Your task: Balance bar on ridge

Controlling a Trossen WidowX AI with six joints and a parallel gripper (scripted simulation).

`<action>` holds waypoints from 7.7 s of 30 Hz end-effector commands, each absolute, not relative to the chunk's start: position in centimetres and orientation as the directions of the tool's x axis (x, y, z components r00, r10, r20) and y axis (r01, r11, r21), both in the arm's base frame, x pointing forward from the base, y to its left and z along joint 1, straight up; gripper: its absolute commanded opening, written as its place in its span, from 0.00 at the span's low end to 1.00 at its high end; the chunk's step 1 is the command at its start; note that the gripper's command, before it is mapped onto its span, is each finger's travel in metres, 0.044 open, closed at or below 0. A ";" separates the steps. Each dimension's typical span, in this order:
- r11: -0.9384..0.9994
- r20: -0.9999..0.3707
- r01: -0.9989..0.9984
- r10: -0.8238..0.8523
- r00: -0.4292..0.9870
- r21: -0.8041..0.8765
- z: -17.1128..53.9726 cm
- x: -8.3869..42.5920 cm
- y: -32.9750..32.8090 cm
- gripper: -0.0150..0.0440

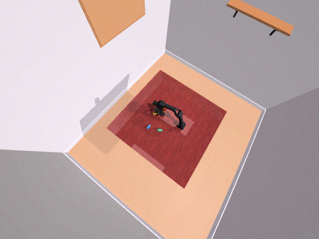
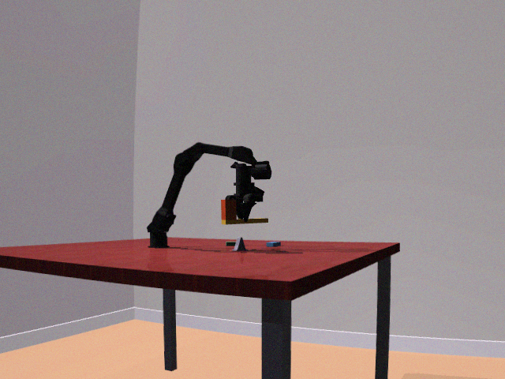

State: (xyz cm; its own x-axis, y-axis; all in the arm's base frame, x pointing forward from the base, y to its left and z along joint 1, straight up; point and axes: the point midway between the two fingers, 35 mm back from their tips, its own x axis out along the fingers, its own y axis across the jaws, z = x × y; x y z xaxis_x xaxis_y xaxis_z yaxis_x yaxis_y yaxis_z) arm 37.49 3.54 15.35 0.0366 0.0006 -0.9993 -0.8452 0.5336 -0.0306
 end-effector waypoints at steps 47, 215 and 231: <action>0.582 -0.999 -0.813 0.004 0.037 -0.028 11.1 38.5 4.3 0.25; 0.582 -0.999 -0.813 0.004 0.037 -0.028 9.7 38.5 4.3 0.25; 0.582 -0.999 -0.813 0.004 0.037 -0.028 10.0 38.5 4.4 0.25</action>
